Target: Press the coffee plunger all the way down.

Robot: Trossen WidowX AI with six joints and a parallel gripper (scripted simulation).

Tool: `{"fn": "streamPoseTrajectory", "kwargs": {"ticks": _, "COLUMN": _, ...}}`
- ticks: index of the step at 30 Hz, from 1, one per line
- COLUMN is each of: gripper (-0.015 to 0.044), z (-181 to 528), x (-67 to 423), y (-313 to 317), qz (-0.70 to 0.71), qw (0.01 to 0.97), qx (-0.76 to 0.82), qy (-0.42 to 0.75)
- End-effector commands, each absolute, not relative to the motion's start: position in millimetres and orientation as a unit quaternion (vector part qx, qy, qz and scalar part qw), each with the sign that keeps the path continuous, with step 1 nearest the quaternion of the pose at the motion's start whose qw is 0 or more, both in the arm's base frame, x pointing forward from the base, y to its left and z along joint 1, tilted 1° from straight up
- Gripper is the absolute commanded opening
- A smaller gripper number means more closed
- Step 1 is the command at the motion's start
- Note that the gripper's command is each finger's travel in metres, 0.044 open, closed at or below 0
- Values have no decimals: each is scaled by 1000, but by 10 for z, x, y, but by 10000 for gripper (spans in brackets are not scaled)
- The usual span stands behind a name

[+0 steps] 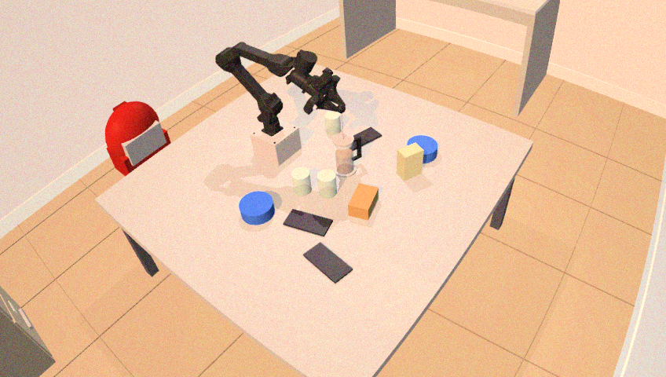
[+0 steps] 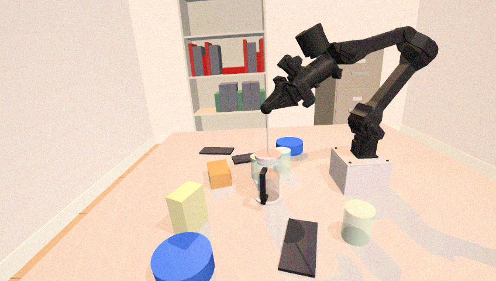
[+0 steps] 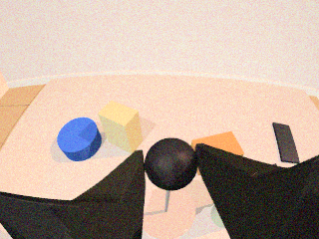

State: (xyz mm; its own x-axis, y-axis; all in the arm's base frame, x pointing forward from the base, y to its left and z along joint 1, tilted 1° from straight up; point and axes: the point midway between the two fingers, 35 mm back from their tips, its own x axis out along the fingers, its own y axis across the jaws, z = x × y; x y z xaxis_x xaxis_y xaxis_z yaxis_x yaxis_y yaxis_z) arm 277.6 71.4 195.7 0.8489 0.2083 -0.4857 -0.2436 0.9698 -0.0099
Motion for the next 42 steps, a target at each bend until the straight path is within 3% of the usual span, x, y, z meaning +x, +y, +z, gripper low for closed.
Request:
{"fn": "streamPoseTrajectory", "kwargs": {"ticks": 1, "gripper": 128, "z": 1924, "x": 2788, "y": 719, "qz": 118, "qw": 961, "qx": -35, "qy": 248}}
{"fn": "streamPoseTrajectory", "kwargs": {"ticks": 42, "gripper": 128, "z": 1259, "x": 2947, "y": 751, "qz": 118, "qw": 961, "qx": -35, "qy": 247}}
